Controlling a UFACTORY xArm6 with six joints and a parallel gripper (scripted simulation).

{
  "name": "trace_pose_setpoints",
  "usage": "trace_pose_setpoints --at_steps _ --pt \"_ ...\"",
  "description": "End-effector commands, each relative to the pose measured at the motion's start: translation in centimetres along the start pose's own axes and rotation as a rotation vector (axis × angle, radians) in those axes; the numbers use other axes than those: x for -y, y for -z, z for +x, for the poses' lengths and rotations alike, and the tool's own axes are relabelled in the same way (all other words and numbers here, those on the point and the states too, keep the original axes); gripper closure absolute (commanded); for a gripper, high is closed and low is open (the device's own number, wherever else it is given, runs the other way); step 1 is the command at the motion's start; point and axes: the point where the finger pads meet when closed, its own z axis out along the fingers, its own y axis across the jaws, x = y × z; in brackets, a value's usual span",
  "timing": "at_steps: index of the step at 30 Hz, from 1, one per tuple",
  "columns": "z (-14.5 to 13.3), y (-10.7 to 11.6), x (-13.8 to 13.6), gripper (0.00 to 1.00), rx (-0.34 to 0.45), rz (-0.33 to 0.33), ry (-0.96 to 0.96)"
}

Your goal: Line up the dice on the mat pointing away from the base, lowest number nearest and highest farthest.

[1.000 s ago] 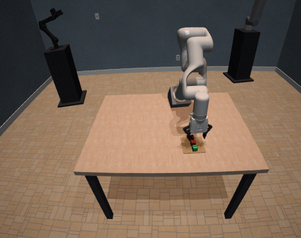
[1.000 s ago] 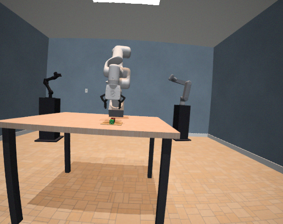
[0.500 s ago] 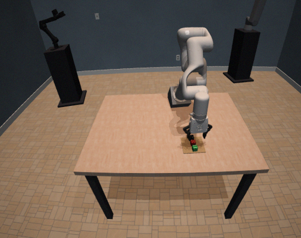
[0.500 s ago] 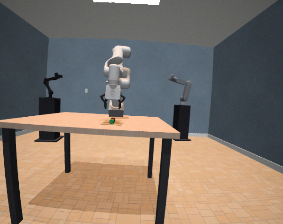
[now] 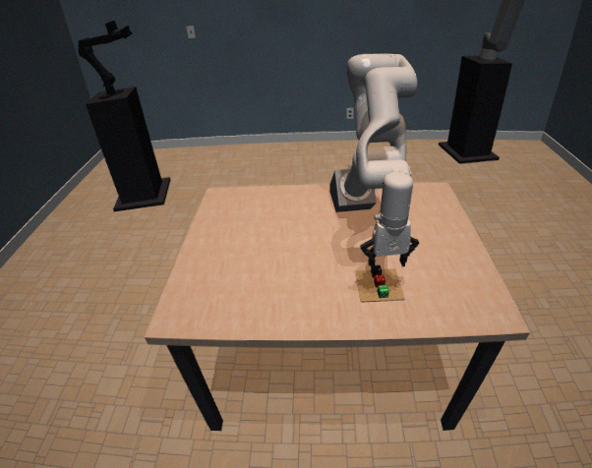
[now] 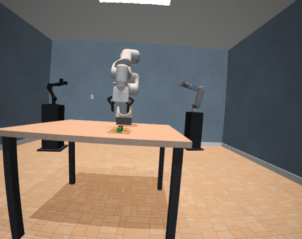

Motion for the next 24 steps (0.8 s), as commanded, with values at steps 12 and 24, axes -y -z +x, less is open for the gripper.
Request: trace_pose_setpoints --at_steps 12,24 --pt "0.0 5.7 0.0 0.00 0.003 0.000 0.000" --pt "0.0 5.9 0.0 0.00 0.003 0.000 0.000"
